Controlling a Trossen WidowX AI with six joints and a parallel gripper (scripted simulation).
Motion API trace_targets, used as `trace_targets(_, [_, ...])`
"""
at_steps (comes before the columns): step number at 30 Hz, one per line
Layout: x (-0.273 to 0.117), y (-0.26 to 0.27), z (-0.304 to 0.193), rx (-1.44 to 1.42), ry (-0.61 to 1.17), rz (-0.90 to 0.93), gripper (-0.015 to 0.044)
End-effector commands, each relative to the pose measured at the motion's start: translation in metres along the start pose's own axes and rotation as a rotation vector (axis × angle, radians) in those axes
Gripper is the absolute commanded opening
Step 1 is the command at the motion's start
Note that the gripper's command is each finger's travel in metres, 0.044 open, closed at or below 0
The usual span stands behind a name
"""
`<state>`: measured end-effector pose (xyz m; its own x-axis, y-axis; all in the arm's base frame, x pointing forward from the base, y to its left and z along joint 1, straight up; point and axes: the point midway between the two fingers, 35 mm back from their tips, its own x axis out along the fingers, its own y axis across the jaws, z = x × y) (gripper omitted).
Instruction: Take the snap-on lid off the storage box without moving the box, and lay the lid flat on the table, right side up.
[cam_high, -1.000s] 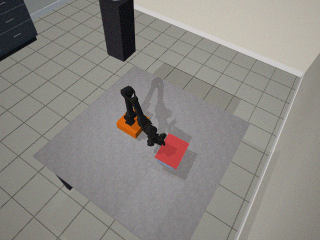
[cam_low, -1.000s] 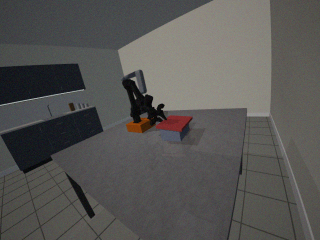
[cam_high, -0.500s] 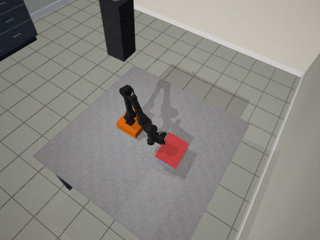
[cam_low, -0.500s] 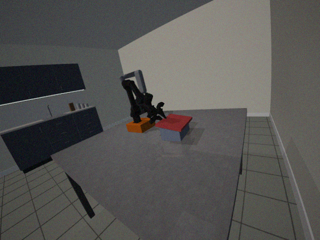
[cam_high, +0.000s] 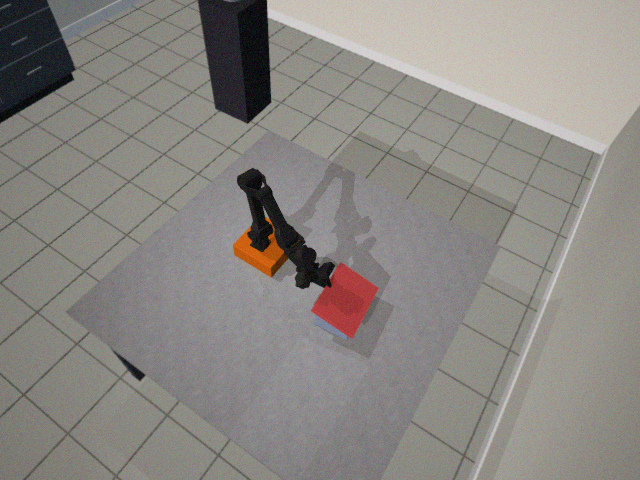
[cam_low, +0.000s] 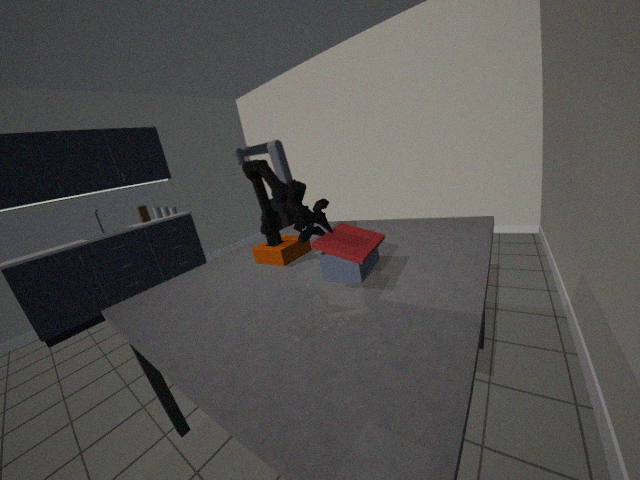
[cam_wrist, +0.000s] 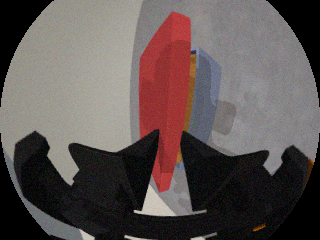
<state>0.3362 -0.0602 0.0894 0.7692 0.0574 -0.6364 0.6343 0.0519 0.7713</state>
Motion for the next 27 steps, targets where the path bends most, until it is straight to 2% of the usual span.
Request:
trace_targets(1, [-0.003,0.011,0.002,-0.002,-0.008,0.014,0.0000])
trace_targets(27, [-0.010,0.050,0.002,-0.002,-0.008,0.016,0.0000])
